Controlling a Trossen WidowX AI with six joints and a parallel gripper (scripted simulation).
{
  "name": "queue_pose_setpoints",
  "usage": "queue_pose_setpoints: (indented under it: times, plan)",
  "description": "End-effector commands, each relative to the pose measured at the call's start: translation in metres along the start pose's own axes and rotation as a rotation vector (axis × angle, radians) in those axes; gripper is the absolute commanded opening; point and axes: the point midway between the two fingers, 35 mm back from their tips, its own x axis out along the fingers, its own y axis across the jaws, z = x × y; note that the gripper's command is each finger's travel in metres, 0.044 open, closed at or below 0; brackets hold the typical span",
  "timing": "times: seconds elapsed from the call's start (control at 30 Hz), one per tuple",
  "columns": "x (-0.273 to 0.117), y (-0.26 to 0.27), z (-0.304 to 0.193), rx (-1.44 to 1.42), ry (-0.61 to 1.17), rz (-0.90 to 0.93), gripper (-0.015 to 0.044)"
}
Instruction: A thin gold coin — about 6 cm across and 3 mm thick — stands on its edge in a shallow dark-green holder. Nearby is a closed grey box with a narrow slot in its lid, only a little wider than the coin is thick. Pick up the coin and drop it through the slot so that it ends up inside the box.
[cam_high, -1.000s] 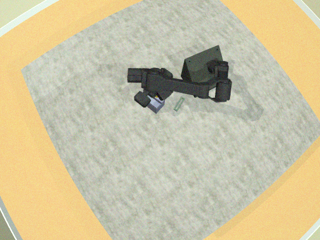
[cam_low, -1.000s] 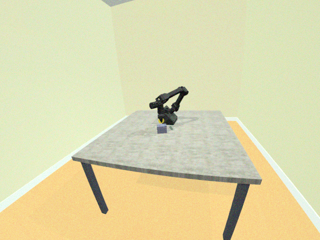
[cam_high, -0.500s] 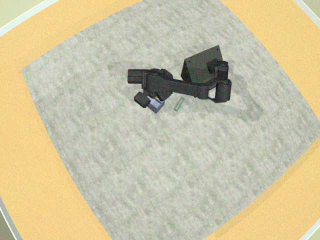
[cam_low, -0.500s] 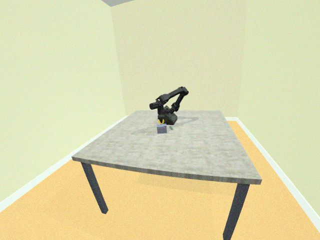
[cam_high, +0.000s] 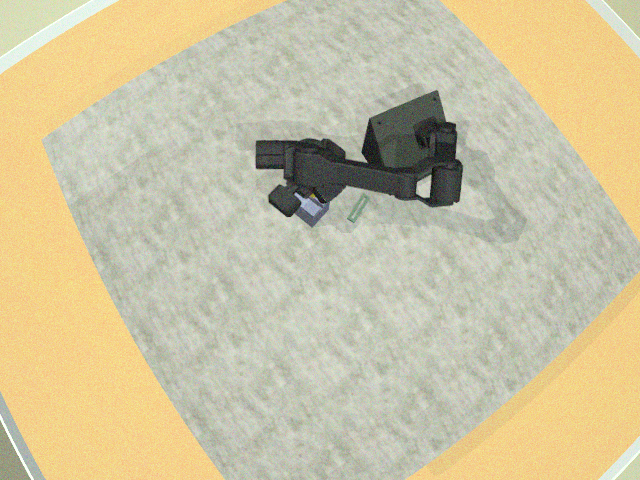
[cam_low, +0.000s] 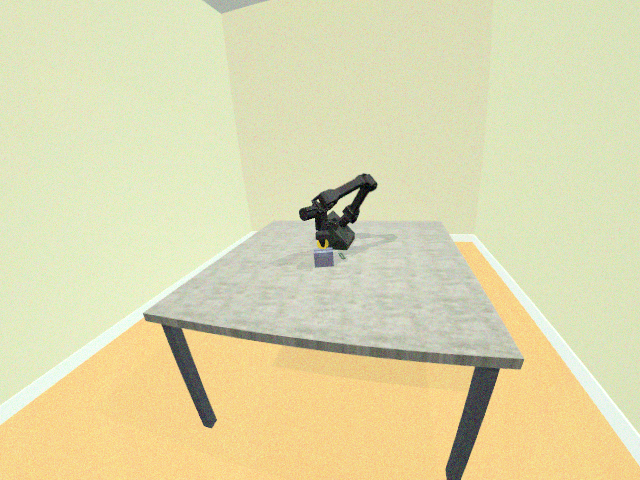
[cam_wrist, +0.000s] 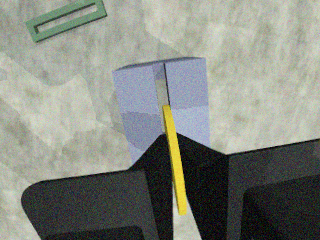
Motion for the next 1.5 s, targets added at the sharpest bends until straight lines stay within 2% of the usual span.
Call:
queue_pose_setpoints:
  times: [0.0,0.27,0.47,0.77,1.07,1.13,1.23,1.47]
  plan:
    - [0.003,0.001,0.0,0.007,-0.004,-0.001,0.0]
    - [0.006,0.001,0.0,0.007,-0.004,-0.001,0.0]
    - [0.004,0.0,0.0,0.0,0.0,0.0,0.0157]
    - [0.004,0.0,0.0,0.0,0.0,0.0,0.0161]
    - [-0.016,0.0,0.0,0.001,0.0,0.0,0.0397]
    - [-0.036,0.001,0.0,0.005,-0.003,0.0,0.044]
    - [-0.057,0.004,0.003,0.009,-0.008,0.0,0.044]
    - [-0.057,0.004,0.003,0.009,-0.008,0.0,0.044]
